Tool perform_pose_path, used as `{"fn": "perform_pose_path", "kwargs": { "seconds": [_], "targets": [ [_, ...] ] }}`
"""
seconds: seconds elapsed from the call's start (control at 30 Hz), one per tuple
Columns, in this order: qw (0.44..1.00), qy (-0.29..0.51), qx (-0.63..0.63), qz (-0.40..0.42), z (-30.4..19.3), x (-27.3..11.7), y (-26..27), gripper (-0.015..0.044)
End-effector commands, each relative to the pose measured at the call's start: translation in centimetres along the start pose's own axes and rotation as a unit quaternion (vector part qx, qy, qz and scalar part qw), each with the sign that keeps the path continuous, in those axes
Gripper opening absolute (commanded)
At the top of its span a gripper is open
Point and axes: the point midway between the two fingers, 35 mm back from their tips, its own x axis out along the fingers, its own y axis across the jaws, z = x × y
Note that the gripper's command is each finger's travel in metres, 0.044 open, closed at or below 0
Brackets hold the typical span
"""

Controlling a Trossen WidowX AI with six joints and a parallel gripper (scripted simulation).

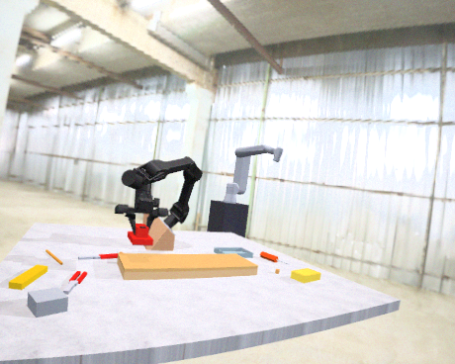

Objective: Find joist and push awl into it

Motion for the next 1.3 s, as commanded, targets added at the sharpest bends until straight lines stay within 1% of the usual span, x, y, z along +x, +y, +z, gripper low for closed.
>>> {"fn": "perform_pose_path", "kwargs": {
  "seconds": [0.0,0.8,1.27],
  "targets": [
    [1.0,-0.004,0.0,0.001,-0.1,0.5,-0.1,0.0],
    [1.0,-0.003,0.0,0.002,-1.3,4.5,0.0,0.0],
    [1.0,-0.003,0.0,0.003,-1.8,6.3,0.0,0.0]
  ]
}}
